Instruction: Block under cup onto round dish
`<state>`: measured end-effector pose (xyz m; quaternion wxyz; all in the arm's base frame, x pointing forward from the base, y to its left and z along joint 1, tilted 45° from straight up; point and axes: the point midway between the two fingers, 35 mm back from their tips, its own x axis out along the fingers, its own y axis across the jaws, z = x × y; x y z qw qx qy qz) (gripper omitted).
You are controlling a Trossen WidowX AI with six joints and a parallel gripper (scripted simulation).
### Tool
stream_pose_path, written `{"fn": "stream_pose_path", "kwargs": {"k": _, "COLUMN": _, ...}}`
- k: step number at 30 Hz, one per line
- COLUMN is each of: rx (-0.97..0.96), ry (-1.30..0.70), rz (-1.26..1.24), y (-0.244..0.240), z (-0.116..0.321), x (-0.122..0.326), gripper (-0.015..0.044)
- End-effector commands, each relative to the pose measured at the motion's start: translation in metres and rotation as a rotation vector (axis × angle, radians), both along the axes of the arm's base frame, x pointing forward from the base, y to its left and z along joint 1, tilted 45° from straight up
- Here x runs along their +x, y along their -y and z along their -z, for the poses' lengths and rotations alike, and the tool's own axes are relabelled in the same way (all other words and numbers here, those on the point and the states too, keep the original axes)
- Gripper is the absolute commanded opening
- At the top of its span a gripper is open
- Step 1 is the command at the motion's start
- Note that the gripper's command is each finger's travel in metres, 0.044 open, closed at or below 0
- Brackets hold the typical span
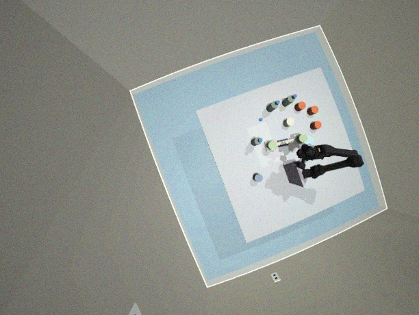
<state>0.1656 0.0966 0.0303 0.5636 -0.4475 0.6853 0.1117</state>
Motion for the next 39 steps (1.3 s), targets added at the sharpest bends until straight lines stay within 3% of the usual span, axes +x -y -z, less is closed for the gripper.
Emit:
{"fn": "stream_pose_path", "kwargs": {"k": 1, "rx": -0.056, "ry": 0.094, "rz": 0.044, "y": 0.003, "z": -0.002, "x": -0.001, "gripper": 0.044}}
{"fn": "stream_pose_path", "kwargs": {"k": 18, "rx": -0.127, "ry": 0.604, "rz": 0.18, "y": -0.001, "z": -0.019, "x": 0.005, "gripper": 0.044}}
{"fn": "stream_pose_path", "kwargs": {"k": 34, "rx": 0.06, "ry": 1.099, "rz": 0.244, "y": -0.022, "z": -0.043, "x": 0.009, "gripper": 0.044}}
{"fn": "stream_pose_path", "kwargs": {"k": 39, "rx": 0.091, "ry": 1.141, "rz": 0.248, "y": -0.025, "z": -0.045, "x": 0.009, "gripper": 0.044}}
